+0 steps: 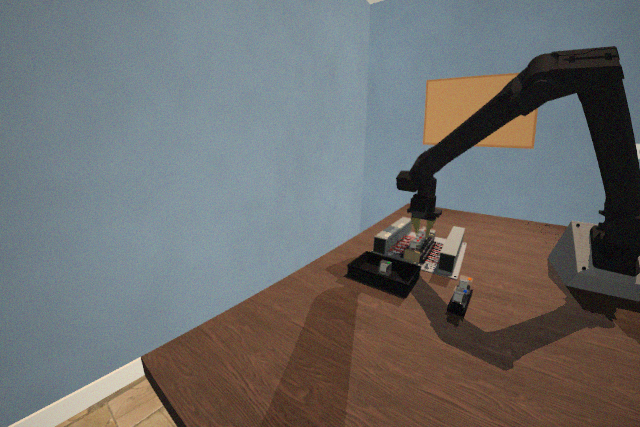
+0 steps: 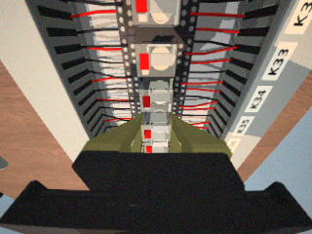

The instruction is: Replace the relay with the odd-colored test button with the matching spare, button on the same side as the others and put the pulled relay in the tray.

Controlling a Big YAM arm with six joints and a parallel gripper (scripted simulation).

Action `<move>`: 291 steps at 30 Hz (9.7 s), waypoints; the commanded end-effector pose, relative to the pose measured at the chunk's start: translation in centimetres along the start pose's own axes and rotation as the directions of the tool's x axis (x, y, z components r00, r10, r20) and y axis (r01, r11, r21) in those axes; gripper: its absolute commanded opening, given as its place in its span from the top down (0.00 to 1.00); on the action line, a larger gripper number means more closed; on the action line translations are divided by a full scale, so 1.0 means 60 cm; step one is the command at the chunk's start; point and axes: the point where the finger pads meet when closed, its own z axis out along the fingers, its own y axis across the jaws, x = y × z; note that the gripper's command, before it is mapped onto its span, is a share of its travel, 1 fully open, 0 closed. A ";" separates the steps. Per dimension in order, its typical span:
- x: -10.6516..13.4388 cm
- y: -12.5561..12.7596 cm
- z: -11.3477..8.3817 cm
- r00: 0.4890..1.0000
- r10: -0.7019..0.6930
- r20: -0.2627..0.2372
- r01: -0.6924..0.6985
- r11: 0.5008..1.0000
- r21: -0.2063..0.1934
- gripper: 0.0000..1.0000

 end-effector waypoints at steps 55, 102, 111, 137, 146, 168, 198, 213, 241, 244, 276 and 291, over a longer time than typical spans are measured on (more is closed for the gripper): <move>-0.007 -0.016 -0.005 1.000 -0.016 0.000 0.016 1.000 0.024 1.00; -0.004 -0.009 0.007 1.000 -0.008 0.002 0.008 1.000 0.011 1.00; -0.004 -0.012 0.006 1.000 -0.011 0.002 0.011 1.000 0.014 1.00; -0.004 -0.013 0.005 1.000 -0.012 0.001 0.012 1.000 0.015 1.00; -0.004 -0.011 0.009 1.000 -0.010 0.002 0.010 1.000 0.011 1.00; -0.004 -0.008 0.014 1.000 -0.011 0.003 0.011 1.000 0.005 1.00; -0.003 -0.004 0.023 1.000 -0.003 0.004 0.003 1.000 0.001 1.00; -0.003 -0.003 0.025 1.000 -0.004 0.003 0.004 1.000 0.000 1.00; -0.002 -0.002 0.034 1.000 0.000 0.002 0.000 1.000 -0.001 1.00; -0.002 -0.003 0.033 1.000 0.000 0.002 0.000 1.000 -0.001 1.00; -0.004 -0.009 0.039 1.000 -0.006 0.001 0.006 1.000 0.005 1.00; -0.005 -0.015 0.036 1.000 -0.010 0.000 0.010 1.000 0.011 1.00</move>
